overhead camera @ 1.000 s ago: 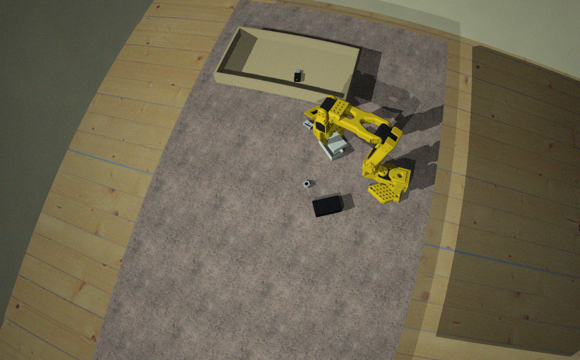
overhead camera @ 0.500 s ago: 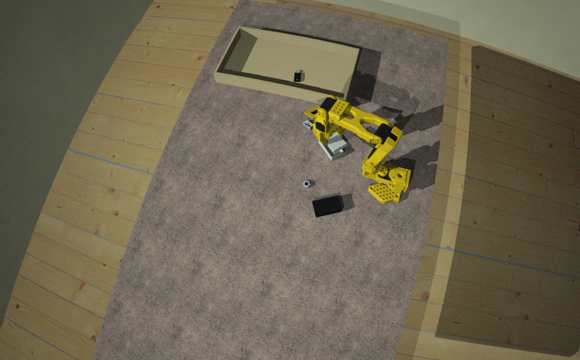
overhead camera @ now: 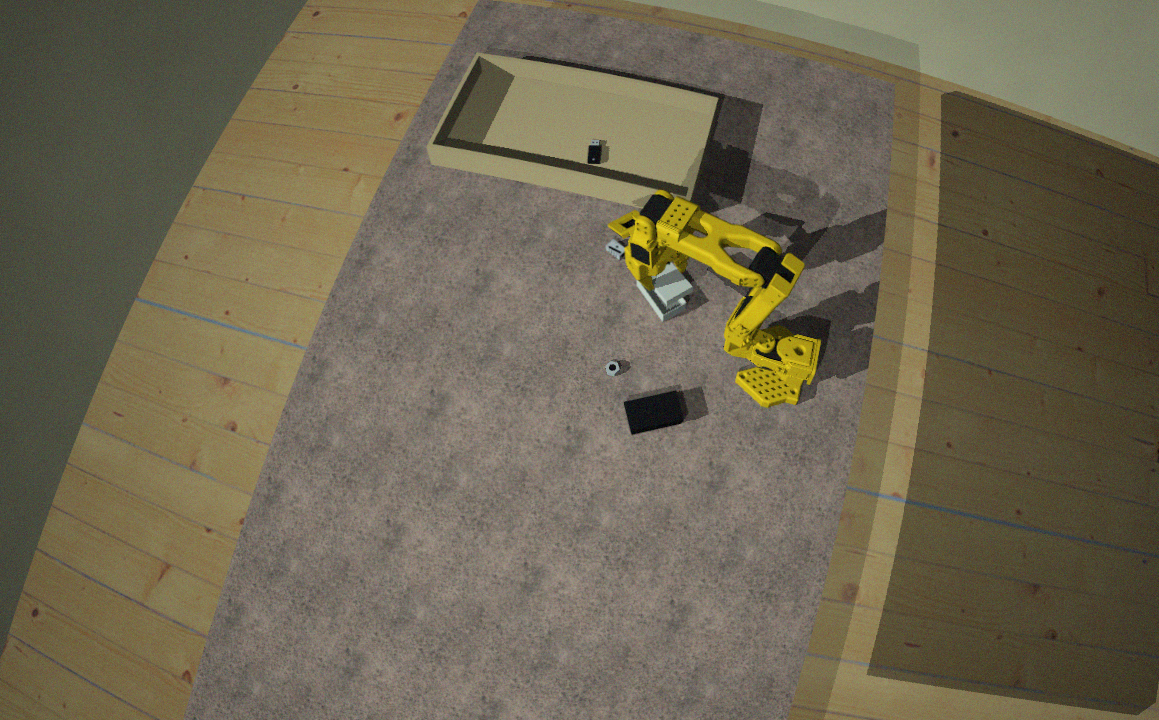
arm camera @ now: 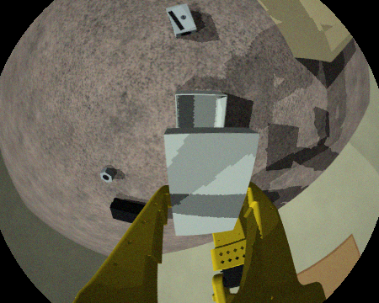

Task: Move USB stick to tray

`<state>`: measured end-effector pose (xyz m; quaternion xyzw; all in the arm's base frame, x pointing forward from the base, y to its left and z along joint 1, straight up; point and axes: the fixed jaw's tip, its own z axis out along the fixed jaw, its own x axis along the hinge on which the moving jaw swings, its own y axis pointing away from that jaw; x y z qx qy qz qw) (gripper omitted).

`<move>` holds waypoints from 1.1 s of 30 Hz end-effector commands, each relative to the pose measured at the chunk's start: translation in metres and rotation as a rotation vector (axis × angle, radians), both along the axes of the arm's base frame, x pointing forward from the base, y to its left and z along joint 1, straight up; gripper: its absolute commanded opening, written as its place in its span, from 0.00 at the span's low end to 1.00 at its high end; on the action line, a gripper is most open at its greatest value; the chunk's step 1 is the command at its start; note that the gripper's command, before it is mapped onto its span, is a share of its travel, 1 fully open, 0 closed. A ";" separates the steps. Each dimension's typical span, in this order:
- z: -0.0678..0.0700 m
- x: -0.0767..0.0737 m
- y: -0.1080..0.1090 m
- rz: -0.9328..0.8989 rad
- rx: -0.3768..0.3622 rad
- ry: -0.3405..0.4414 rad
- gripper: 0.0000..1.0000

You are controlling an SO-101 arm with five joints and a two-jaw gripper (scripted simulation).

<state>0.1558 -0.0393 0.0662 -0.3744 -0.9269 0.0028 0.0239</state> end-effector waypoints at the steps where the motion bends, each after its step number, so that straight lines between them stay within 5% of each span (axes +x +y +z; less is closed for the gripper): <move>1: 0.005 0.007 -0.004 -0.003 -0.013 -0.047 0.22; 33: 0.005 0.010 -0.007 -0.002 -0.013 -0.047 0.22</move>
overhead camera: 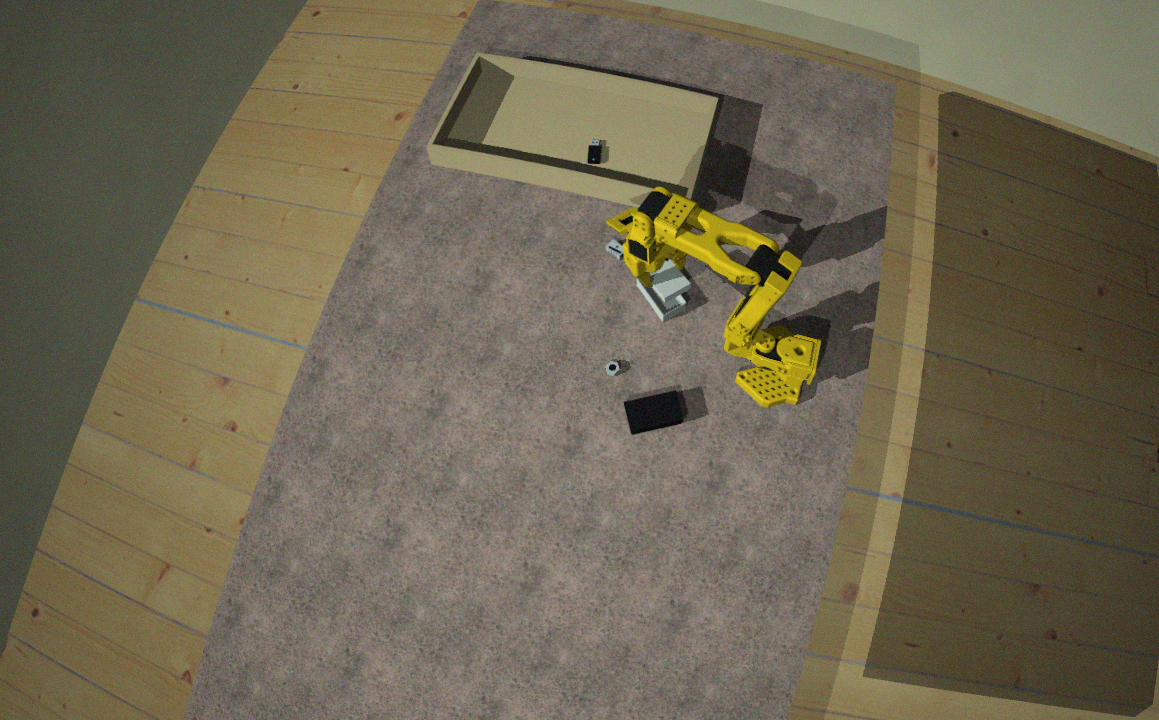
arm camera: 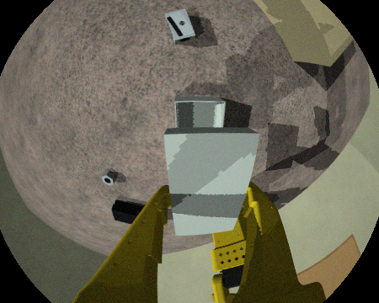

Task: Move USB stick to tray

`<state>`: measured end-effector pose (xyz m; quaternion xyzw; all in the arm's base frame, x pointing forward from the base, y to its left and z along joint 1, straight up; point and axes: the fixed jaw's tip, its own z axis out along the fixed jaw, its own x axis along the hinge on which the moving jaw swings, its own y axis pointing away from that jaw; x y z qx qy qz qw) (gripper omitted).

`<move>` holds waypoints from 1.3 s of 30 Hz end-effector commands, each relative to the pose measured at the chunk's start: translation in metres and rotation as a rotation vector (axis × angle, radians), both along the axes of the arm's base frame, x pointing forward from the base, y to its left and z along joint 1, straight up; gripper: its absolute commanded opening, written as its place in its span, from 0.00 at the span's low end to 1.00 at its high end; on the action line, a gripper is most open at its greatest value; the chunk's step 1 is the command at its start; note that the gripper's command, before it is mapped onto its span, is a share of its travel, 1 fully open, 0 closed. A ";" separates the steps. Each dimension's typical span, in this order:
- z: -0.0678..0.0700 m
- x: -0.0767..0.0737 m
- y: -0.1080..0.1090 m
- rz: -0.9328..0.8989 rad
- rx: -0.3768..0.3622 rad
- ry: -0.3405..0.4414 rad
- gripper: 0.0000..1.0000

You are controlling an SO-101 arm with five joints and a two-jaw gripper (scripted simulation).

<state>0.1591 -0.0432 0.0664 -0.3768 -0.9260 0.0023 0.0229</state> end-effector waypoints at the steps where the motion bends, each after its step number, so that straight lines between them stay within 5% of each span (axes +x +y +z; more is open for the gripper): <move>1: 0.005 0.006 -0.003 0.003 -0.013 -0.044 0.22; 39: 0.005 0.008 -0.007 0.008 -0.013 -0.045 0.22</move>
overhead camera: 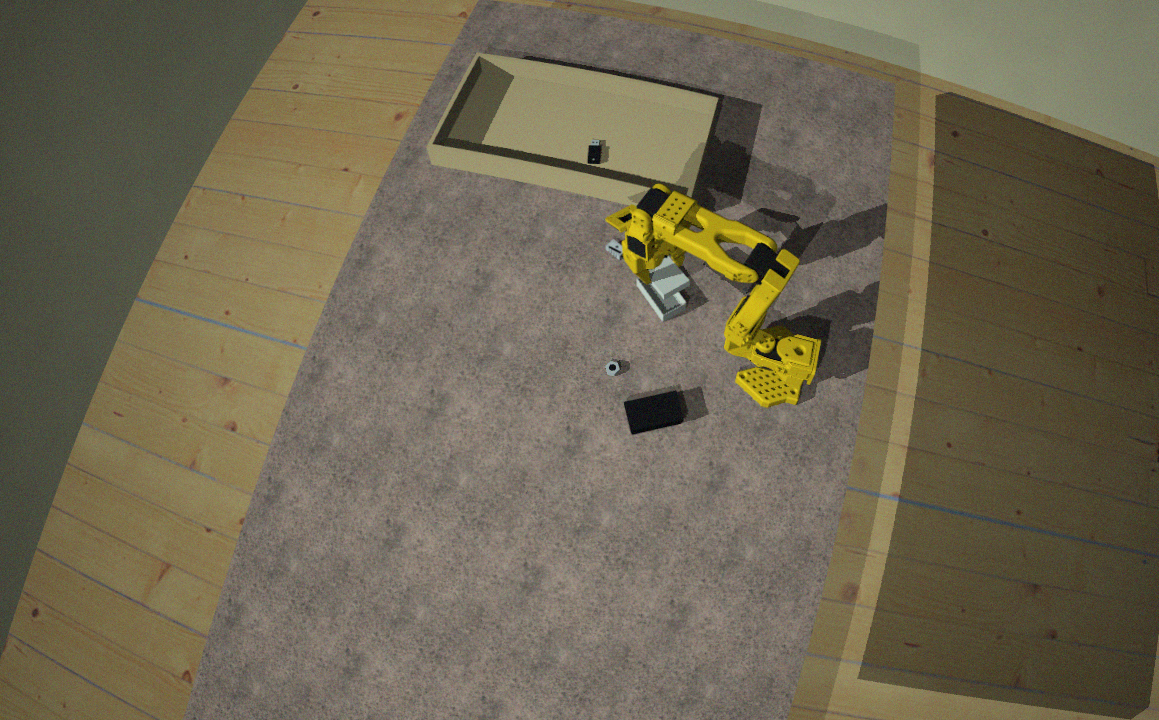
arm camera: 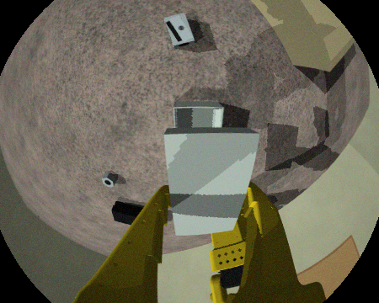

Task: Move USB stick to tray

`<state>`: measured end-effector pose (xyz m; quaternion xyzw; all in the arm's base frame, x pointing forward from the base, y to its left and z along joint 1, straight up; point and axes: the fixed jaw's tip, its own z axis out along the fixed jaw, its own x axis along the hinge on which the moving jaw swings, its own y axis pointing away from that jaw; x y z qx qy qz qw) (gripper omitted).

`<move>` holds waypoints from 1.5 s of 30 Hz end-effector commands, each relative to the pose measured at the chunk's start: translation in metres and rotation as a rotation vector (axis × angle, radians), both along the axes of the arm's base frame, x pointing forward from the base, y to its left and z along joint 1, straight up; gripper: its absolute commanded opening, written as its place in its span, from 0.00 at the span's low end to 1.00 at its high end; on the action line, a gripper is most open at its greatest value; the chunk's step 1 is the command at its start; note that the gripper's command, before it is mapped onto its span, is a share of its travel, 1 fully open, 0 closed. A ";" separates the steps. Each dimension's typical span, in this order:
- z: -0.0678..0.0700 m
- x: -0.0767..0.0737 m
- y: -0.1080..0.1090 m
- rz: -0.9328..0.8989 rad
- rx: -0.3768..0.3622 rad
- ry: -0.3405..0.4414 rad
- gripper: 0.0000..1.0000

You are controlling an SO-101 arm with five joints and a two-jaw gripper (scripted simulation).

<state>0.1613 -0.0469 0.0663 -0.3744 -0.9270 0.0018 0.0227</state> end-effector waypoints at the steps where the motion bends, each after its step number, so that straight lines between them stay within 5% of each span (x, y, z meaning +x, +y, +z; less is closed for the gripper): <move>1: 0.005 0.006 -0.004 0.003 -0.013 -0.044 0.22; 30: 0.001 0.007 -0.004 0.003 -0.014 -0.044 0.22; 45: -0.014 0.007 -0.004 0.003 -0.013 -0.044 0.22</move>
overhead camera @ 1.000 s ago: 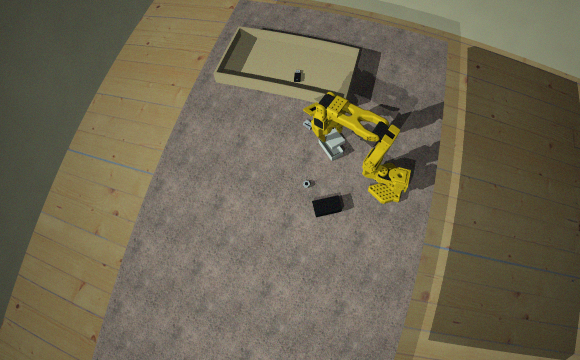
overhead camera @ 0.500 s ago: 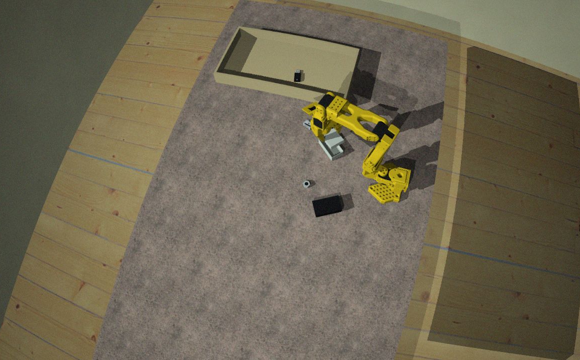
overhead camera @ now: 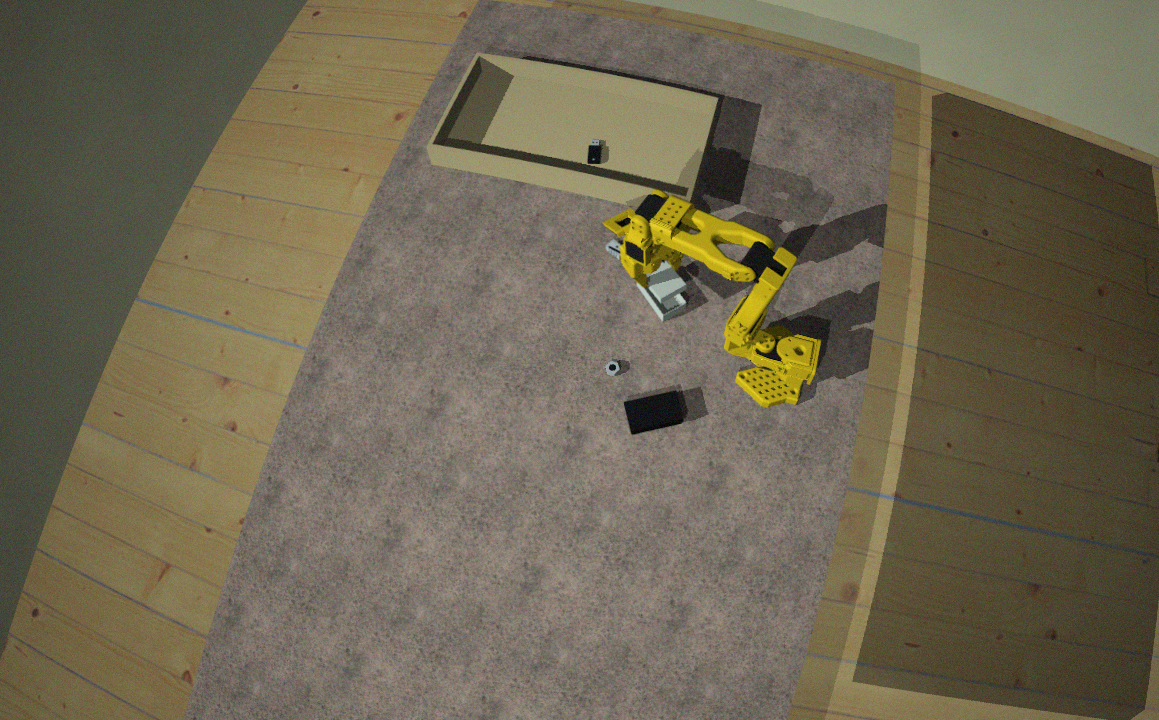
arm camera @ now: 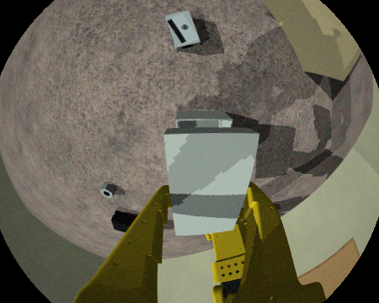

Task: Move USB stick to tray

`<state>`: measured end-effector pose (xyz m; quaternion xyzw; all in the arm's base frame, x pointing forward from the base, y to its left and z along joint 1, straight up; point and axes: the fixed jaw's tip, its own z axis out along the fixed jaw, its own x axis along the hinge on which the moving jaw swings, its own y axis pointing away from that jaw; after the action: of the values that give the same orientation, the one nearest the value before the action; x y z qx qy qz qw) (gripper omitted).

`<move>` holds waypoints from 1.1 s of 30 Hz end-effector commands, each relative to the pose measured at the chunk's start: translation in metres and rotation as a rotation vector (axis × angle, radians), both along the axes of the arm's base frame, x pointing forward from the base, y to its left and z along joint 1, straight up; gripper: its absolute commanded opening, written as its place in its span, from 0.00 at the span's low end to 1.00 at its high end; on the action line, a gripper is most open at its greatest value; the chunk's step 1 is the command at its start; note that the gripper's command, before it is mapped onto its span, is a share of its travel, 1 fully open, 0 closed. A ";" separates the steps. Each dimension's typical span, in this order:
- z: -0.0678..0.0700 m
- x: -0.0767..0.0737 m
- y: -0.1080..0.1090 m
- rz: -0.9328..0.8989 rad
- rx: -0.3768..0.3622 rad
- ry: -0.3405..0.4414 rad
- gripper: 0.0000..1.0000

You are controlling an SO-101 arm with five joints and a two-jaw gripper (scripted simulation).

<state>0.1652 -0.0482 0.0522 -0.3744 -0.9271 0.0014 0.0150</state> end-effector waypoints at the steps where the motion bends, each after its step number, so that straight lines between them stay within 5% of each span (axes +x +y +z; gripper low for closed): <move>1: 0.000 0.003 -0.003 0.003 -0.009 -0.029 0.22; 33: -0.019 0.002 -0.002 0.003 -0.009 -0.029 0.22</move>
<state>0.1653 -0.0483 0.0319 -0.3744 -0.9272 0.0011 0.0098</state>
